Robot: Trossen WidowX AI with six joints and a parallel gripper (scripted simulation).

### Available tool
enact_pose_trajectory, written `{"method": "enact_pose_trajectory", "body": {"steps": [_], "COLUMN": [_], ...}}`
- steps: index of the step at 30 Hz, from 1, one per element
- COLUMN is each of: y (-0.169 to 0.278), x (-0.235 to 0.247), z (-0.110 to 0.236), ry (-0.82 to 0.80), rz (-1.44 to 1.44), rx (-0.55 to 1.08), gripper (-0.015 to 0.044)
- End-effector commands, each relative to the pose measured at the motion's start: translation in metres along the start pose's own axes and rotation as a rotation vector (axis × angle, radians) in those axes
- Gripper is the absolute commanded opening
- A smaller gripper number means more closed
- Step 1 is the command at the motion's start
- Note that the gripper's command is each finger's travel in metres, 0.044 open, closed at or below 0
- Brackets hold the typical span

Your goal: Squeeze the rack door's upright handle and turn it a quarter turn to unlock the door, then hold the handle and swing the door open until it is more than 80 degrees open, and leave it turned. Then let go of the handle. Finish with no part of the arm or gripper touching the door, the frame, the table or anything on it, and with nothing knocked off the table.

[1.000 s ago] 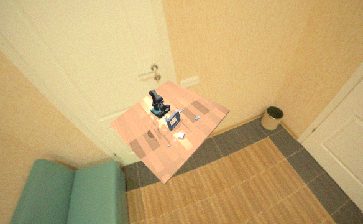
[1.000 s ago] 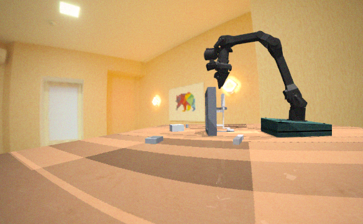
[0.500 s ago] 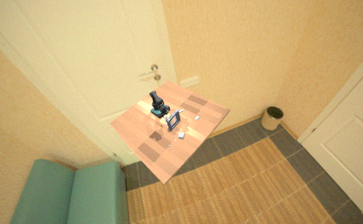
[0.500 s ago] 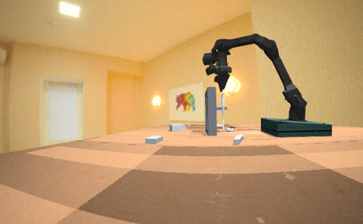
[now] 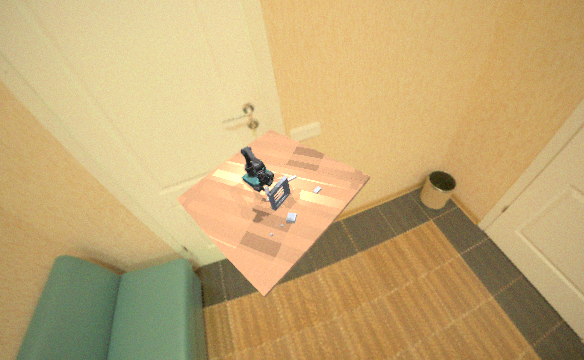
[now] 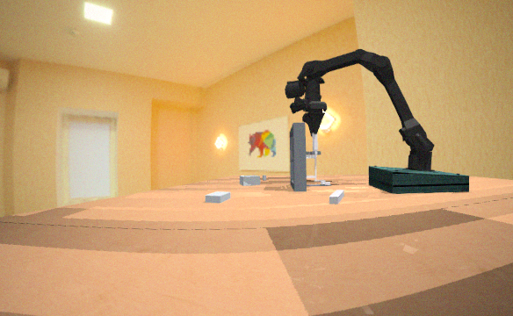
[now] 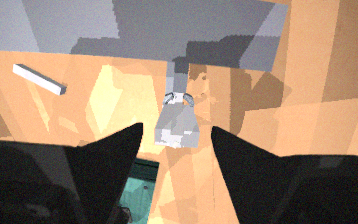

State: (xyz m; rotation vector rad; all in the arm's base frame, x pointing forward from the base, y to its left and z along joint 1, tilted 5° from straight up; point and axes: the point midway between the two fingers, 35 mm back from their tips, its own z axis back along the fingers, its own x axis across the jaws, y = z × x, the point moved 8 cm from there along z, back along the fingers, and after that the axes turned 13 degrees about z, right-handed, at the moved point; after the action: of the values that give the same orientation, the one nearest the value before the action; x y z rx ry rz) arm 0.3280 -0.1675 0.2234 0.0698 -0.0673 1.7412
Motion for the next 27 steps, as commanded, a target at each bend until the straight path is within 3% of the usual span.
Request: {"method": "enact_pose_trajectory", "body": {"steps": [1,21,27], "y": [0.0,0.0,0.0], "x": [0.001,0.004,0.004], "z": [-0.005,-0.036,-0.036], "ry": [0.01,0.036,0.036], "rz": [-0.004,-0.01,-0.01], "rx": [0.007,0.031,0.031], "gripper": [0.0281,0.0281,0.0124]}}
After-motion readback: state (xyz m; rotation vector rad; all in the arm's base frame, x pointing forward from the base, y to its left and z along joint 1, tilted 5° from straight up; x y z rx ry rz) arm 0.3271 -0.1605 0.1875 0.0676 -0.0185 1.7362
